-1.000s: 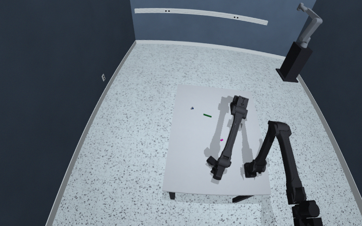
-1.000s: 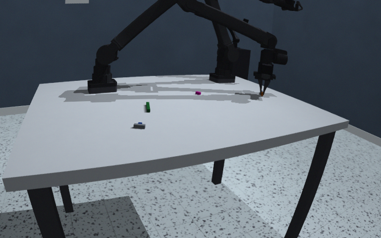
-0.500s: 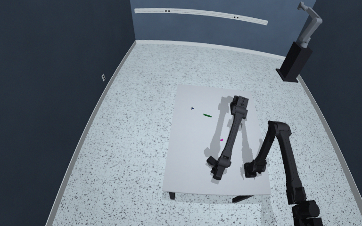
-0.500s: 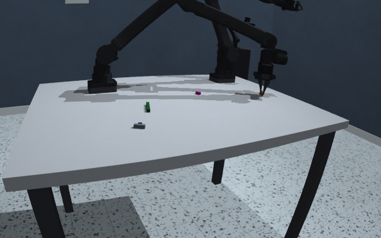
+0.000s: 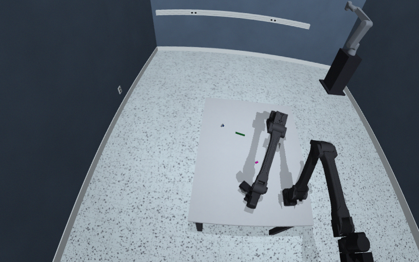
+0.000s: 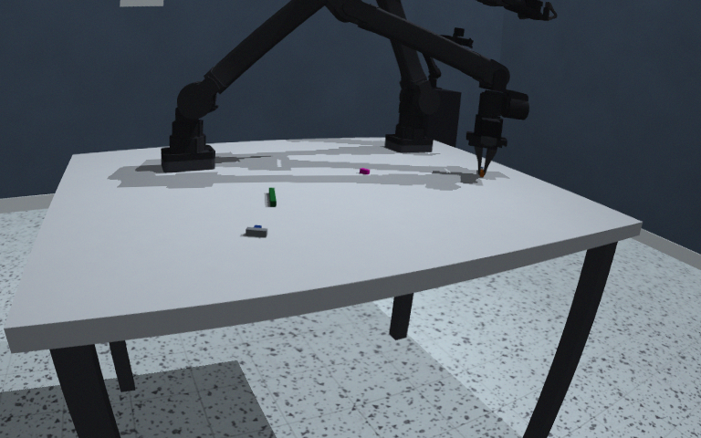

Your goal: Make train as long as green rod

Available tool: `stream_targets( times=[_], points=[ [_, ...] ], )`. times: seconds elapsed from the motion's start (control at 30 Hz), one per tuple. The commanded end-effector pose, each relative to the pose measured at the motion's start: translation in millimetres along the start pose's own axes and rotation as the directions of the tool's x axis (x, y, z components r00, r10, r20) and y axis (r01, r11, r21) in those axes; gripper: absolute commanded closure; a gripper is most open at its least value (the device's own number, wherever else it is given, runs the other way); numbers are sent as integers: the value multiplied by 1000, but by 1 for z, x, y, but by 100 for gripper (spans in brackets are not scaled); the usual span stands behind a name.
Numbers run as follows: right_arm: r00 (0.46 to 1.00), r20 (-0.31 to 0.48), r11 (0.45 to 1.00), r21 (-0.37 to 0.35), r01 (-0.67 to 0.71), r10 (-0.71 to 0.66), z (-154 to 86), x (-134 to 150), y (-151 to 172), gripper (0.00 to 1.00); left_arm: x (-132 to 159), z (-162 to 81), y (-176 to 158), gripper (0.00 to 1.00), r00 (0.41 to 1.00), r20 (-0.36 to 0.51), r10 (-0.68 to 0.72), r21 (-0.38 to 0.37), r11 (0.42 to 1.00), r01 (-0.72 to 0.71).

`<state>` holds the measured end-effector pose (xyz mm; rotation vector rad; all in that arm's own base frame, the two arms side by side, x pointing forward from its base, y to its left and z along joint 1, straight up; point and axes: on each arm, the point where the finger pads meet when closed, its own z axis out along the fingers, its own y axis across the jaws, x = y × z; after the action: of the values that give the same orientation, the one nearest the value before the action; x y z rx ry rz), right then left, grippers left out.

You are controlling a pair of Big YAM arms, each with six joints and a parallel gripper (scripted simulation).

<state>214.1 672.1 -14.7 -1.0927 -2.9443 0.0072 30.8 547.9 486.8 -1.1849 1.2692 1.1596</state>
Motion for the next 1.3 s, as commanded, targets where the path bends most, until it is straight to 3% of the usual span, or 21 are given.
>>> stream_targets(
  times=[0.0,0.17,0.67,0.97,1.1,1.27],
  points=[
    [1000,-24,998,-61,4,-6,-30,14,9,96,-14,-4,5,0,999,34,-11,-10,1000,12],
    [1000,-24,998,-61,4,-6,-30,14,9,96,-14,-4,5,0,999,34,-11,-10,1000,12],
    [1000,-24,998,-61,5,-6,-30,14,9,77,-14,-4,5,0,999,34,-11,-10,1000,12],
    [1000,-24,998,-61,5,-6,-31,14,9,77,-14,-4,5,0,999,34,-11,-10,1000,12],
    [1000,-25,998,-66,5,-6,-36,14,10,77,-14,-4,5,0,999,34,-11,-10,1000,12],
    [999,-33,997,-82,4,-7,-62,17,16,77,-14,-4,5,0,999,34,-11,-10,1000,12]
  ],
)
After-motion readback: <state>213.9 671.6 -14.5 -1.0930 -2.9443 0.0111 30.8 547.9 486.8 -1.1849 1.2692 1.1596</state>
